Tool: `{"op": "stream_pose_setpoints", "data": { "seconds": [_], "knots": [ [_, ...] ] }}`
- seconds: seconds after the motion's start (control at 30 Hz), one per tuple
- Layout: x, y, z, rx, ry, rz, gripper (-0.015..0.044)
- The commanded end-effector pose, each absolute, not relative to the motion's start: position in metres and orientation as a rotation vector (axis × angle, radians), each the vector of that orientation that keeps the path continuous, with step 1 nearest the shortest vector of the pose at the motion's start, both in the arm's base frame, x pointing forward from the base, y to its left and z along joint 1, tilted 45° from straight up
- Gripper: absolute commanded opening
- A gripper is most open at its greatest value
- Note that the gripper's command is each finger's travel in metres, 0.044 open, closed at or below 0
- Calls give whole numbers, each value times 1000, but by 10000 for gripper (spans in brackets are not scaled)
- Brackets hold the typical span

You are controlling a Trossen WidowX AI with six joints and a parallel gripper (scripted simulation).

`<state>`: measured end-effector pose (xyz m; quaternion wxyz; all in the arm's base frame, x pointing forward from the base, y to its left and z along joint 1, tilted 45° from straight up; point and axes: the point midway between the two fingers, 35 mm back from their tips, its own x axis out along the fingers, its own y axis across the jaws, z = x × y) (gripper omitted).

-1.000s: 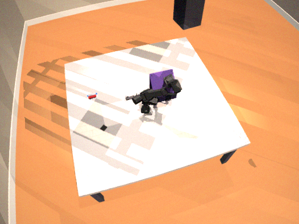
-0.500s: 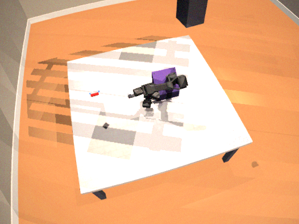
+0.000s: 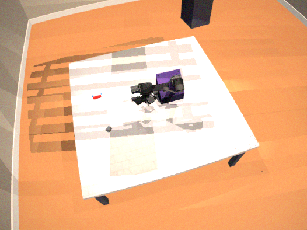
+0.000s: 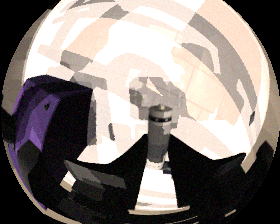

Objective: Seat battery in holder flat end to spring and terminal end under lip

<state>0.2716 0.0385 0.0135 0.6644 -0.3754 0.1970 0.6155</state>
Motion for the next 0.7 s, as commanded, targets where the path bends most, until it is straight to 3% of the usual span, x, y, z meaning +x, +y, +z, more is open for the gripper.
{"op": "stream_pose_setpoints", "data": {
  "seconds": [0.0,0.67],
  "knots": [
    [279,27,7,-667,595,1311,63],
    [302,-38,-32,337,1209,721,63]
  ]
}}
